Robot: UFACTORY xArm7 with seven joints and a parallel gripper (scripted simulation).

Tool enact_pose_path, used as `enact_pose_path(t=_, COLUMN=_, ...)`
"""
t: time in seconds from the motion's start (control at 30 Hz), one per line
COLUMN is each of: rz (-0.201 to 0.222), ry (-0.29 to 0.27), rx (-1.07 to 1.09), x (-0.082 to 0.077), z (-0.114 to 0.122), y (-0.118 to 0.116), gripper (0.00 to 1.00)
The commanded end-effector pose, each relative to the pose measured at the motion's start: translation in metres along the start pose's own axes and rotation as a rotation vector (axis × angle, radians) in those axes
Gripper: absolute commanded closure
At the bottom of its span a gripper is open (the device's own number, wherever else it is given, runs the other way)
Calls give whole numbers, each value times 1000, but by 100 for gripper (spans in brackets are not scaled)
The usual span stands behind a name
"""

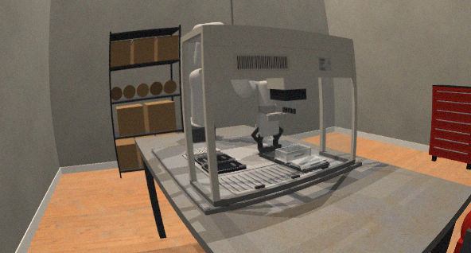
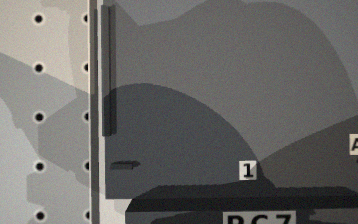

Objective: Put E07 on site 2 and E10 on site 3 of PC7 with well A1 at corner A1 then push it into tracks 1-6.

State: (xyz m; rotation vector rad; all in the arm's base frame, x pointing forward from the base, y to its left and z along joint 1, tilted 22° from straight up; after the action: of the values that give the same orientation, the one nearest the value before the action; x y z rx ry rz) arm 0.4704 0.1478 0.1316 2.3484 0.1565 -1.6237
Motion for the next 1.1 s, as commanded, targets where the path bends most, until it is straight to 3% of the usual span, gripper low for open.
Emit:
enact_pose_path(t=0.0, rz=-1, ry=5, rx=1, x=-1, z=-6, y=1, gripper=18)
enact_pose_path(t=1.07, rz=-1, ry=5, rx=1, x=-1, z=-26, y=6, gripper=18)
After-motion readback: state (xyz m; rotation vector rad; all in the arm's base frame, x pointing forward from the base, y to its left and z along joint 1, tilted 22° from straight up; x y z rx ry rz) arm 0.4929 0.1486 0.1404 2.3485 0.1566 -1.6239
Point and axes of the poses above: the point where the finger pads meet when closed, its own x axis out along the fingers, its own y axis across the jaws, z = x × y, the point moved 3 cm from there along -x, back along the fingers, and after that the axes turned 15 degrees about -x, right-handed, at the moved point
